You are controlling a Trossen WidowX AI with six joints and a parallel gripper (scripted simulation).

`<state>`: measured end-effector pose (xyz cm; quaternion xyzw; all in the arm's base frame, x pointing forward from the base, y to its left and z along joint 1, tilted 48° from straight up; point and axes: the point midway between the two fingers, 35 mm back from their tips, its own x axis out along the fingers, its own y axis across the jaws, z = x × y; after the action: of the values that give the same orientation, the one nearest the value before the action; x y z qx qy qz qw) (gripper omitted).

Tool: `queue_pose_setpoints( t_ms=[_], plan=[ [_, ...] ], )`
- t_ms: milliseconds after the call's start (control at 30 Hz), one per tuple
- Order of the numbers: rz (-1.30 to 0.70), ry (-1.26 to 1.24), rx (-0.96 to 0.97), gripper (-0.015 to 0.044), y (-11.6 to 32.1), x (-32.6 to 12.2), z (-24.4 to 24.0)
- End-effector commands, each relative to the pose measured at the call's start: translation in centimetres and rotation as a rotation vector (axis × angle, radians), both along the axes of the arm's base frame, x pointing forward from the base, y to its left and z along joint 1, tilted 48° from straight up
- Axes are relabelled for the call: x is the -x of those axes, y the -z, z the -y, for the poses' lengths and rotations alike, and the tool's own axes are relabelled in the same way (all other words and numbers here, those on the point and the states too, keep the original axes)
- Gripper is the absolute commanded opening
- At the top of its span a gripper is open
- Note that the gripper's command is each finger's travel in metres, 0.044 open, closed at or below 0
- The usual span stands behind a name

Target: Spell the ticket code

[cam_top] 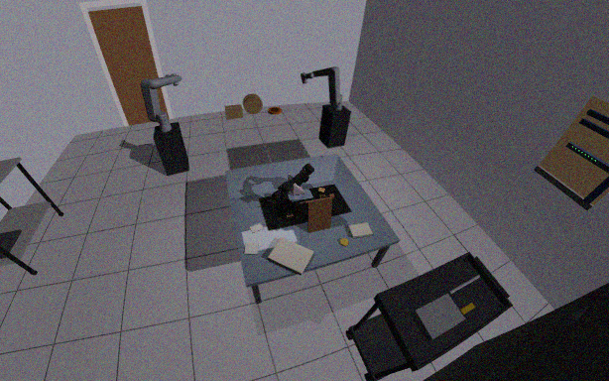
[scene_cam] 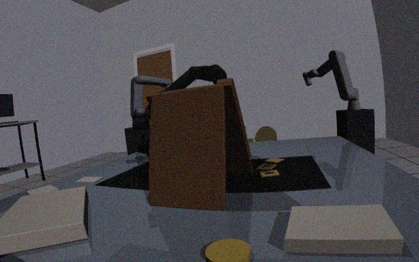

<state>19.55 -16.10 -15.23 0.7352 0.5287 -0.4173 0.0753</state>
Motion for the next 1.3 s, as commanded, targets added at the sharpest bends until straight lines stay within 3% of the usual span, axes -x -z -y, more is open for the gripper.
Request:
queue_pose_setpoints(
  t_ms=[0, 633, 1167, 1267],
  plan=[
    [-0.003, 0.006, -0.004, 0.034, 0.38, -0.07, -0.46],
    [-0.003, 0.006, -0.004, 0.034, 1.1, -0.17, -1.24],
    [-0.003, 0.006, -0.004, 0.0233, 1.09, -0.12, -1.26],
    [-0.003, 0.006, -0.004, 0.0155, 0.87, -0.06, -1.01]
  ],
)
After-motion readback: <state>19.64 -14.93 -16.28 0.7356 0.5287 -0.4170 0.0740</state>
